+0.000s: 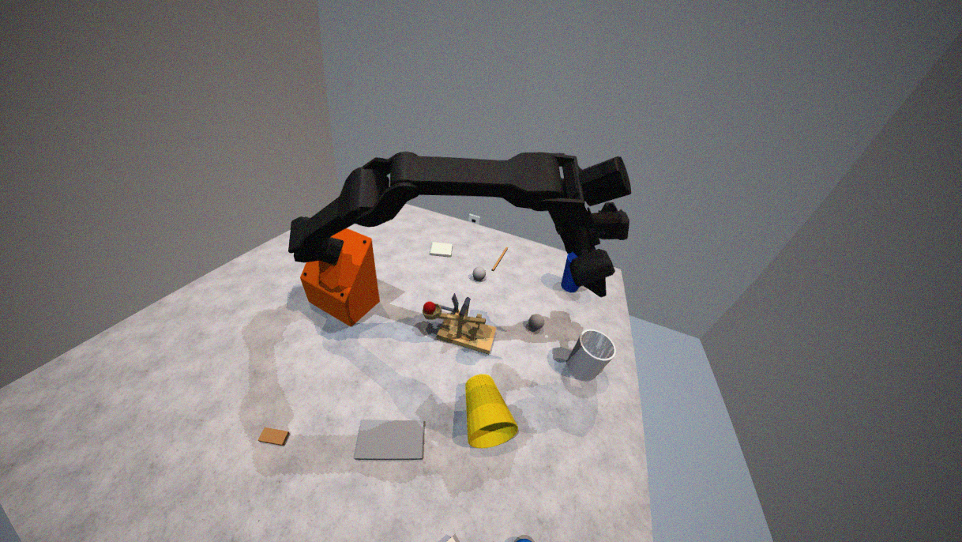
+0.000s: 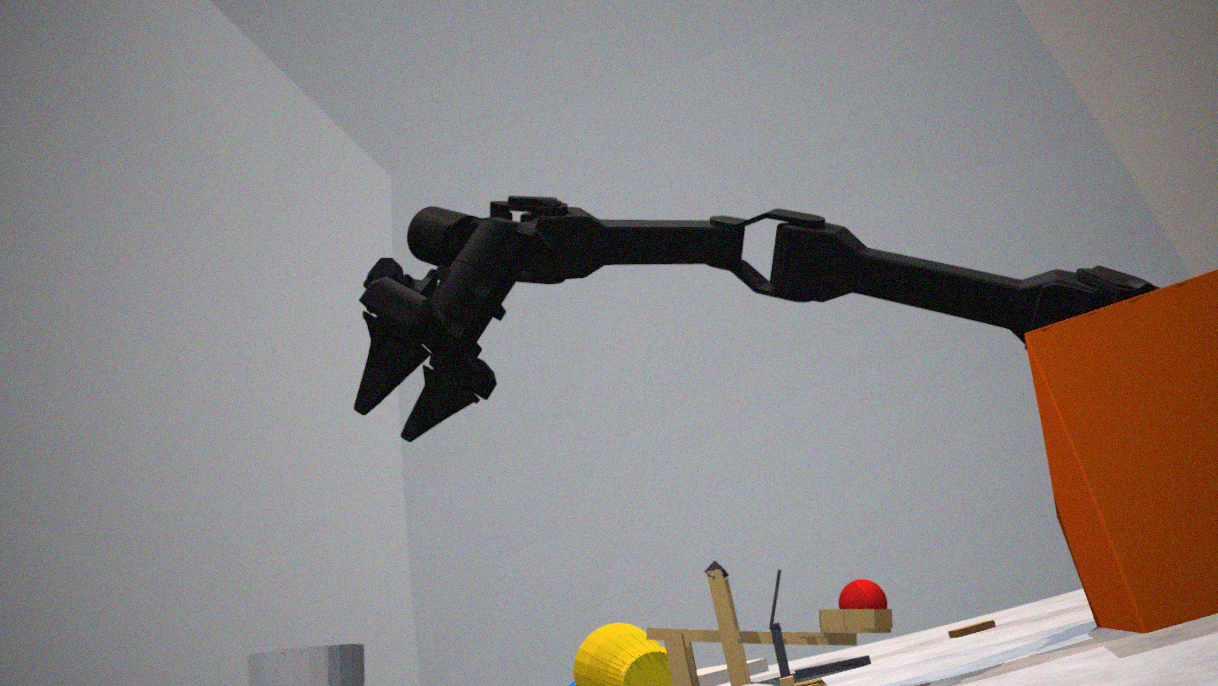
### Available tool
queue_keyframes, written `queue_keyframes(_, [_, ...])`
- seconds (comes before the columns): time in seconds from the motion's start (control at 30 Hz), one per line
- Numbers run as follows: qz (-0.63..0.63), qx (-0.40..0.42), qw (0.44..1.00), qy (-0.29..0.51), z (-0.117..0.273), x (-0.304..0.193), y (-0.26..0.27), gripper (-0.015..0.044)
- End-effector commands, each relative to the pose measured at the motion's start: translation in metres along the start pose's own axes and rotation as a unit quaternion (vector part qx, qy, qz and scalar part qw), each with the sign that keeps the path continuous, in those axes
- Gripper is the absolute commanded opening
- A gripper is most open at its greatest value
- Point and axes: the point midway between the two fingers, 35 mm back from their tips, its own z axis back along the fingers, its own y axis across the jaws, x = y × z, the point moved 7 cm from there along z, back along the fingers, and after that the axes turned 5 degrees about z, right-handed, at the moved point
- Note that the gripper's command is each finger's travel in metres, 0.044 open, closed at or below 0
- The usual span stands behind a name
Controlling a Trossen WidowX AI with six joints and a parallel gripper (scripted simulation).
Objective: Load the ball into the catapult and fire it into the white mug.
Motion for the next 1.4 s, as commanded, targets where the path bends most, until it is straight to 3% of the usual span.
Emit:
queue_keyframes(0.0, [0.003, -0.005, 1.0, -0.003, -0.0007, 0.002, -0.0007, 0.044])
queue_keyframes(0.47, [0.003, -0.005, 1.0, -0.003, -0.0007, 0.002, -0.0007, 0.044])
queue_keyframes(1.03, [0.003, -0.005, 1.0, -0.003, -0.0007, 0.002, -0.0007, 0.0])
queue_keyframes(1.37, [0.024, -0.002, 1.0, 0.009, -0.0013, -0.0032, 0.009, 0.0])
